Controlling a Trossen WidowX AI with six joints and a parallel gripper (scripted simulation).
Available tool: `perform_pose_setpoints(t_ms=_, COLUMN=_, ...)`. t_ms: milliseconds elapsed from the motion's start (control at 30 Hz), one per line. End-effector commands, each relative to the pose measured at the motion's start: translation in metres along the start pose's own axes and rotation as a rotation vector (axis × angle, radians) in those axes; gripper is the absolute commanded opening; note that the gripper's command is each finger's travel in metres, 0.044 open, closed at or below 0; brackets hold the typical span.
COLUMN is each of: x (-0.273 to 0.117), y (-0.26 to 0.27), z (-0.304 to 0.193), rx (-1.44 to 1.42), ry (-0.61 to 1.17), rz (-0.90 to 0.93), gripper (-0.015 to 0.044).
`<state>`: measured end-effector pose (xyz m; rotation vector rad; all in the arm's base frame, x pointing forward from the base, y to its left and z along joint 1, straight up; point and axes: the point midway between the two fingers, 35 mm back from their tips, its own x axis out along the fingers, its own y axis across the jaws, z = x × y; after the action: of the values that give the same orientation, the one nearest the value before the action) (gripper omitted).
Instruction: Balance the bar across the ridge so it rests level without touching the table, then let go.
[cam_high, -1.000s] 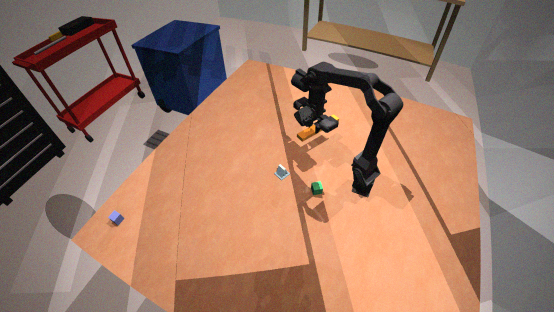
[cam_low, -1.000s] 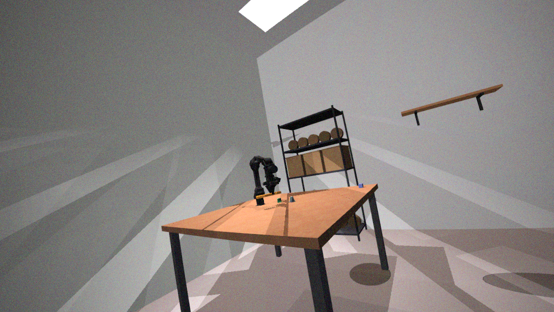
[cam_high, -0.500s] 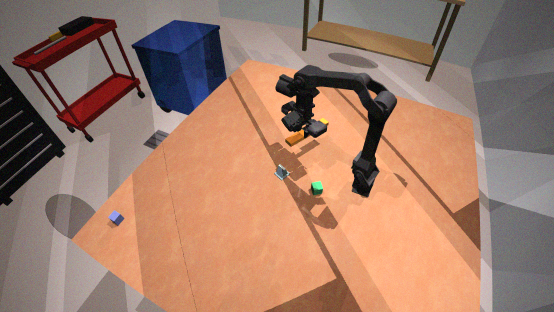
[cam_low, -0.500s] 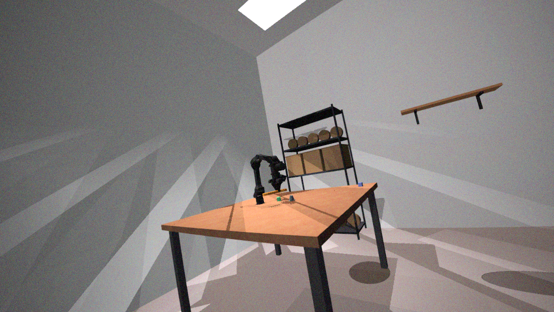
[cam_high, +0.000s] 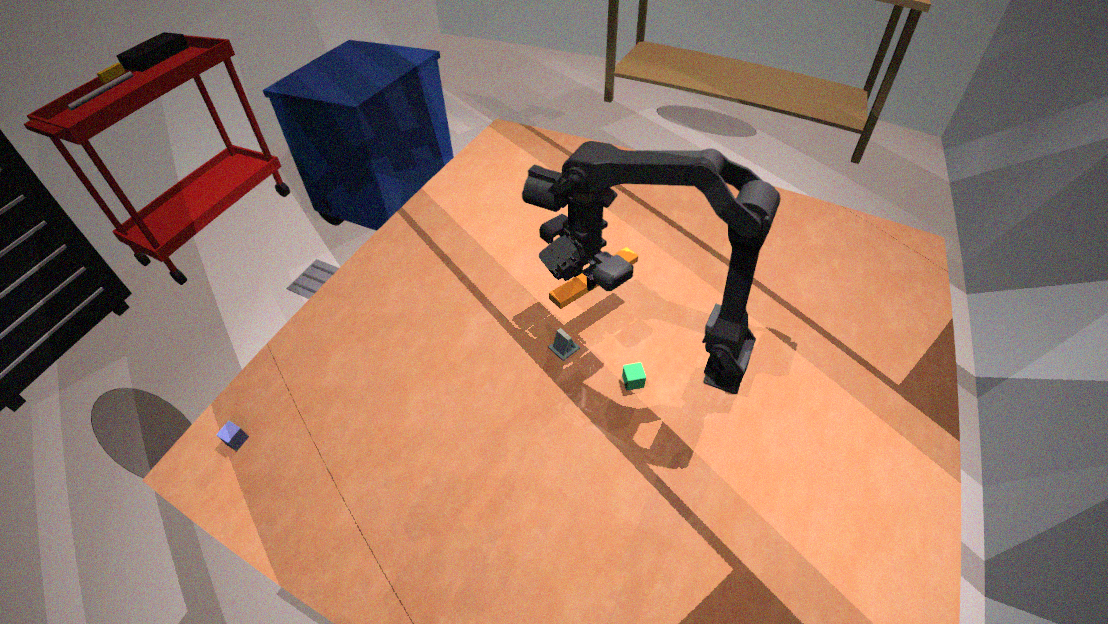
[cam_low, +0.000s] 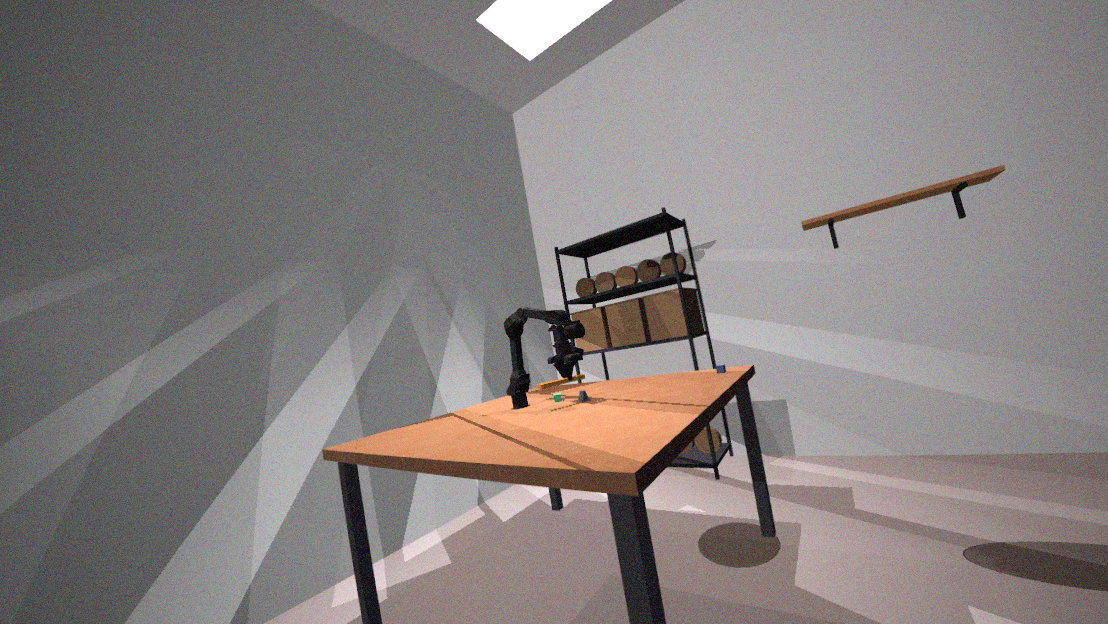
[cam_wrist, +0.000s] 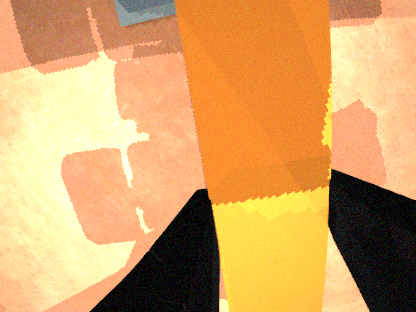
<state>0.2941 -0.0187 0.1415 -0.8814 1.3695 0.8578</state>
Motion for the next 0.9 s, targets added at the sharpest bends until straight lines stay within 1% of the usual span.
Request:
perform_pose_setpoints(t_ms=0, x=-0.003, y=0.001, z=0.014, rx=-0.002, ry=-0.005, rz=-0.007, gripper=0.0000)
perform_pose_setpoints(t_ms=667, x=-0.003, y=0.026, z=0.087, rx=-0.035, ry=-0.013, rz=-0.004, gripper=0.0000)
perform_pose_setpoints(t_ms=867, x=-0.003, y=0.034, z=0.102, rx=-0.042, ry=-0.014, rz=-0.004, gripper=0.0000)
